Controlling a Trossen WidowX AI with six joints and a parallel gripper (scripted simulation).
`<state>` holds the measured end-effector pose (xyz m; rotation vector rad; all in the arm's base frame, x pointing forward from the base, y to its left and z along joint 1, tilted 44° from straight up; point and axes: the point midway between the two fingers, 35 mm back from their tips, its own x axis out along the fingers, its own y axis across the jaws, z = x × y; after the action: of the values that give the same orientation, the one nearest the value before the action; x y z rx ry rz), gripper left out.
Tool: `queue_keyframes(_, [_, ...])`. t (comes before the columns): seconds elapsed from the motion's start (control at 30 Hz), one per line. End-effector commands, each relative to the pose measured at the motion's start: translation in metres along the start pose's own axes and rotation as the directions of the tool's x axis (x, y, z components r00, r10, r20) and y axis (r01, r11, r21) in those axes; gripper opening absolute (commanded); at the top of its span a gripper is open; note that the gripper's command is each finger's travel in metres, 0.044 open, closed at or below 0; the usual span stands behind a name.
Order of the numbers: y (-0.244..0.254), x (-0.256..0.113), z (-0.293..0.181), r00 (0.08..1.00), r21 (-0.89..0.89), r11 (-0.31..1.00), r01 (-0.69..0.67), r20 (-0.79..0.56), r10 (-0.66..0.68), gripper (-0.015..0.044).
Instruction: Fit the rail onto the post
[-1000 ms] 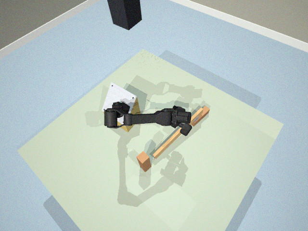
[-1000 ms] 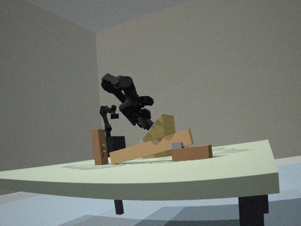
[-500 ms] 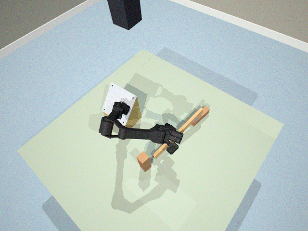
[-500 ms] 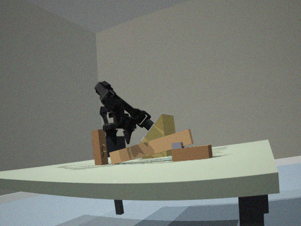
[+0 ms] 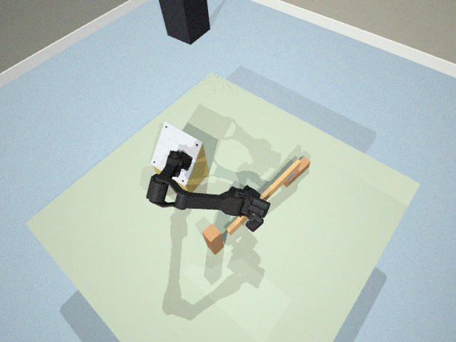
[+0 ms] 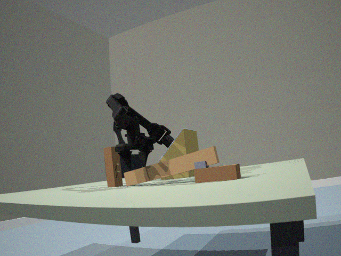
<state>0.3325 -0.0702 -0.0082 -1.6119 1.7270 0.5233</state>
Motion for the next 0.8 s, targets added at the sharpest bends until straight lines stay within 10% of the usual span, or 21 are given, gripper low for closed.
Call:
queue_keyframes(0.0, [0.003,0.011,0.001,1.000,-0.012,1.000,-0.008,-0.010,0.008,0.0440])
queue_keyframes(0.77, [0.005,0.047,-0.001,1.000,-0.012,1.000,-0.008,-0.013,0.008,0.0440])
